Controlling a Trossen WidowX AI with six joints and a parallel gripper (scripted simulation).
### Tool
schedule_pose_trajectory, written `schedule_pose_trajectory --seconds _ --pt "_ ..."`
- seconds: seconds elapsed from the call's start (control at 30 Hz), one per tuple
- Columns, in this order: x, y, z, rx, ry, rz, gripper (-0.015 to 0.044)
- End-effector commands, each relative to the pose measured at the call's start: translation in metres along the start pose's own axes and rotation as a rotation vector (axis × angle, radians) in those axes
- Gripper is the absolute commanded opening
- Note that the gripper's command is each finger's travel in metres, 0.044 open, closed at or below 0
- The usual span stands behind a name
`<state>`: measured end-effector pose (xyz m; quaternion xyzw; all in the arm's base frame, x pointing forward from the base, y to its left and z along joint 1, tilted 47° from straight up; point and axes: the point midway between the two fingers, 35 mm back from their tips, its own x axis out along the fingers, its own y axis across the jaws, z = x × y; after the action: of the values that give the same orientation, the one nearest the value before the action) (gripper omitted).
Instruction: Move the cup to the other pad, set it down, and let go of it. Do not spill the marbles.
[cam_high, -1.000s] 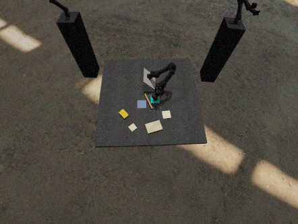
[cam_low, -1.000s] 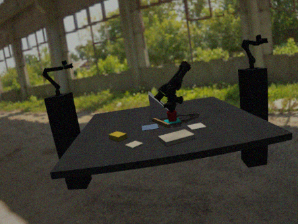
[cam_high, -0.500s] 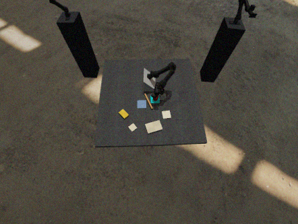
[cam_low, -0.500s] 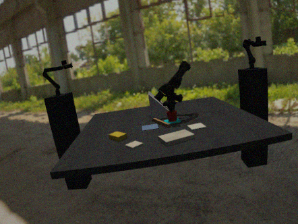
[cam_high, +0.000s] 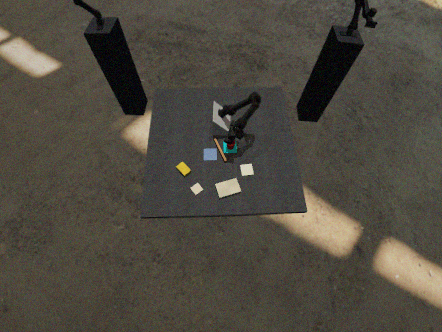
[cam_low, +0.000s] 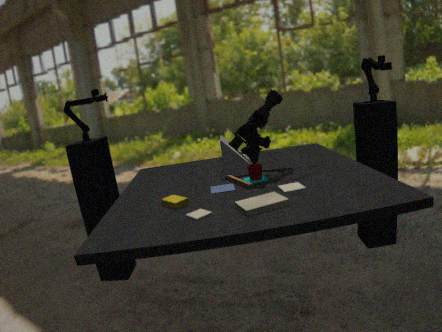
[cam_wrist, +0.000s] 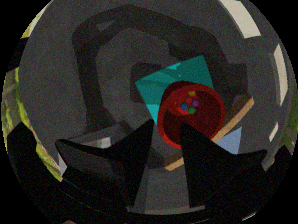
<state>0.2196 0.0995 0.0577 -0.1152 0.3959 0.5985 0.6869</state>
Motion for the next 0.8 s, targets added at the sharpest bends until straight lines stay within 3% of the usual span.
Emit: schedule_pose_trajectory --seconds 0.0,0.4,0.77 --pt "-0.005 -0.002 0.001 -0.008 0.001 -0.007 0.0128" --pt "-0.017 0.002 -0.002 -0.006 -0.001 -0.004 0.0128" --pt "-0.017 0.002 -0.002 0.002 -0.001 0.002 0.0416"
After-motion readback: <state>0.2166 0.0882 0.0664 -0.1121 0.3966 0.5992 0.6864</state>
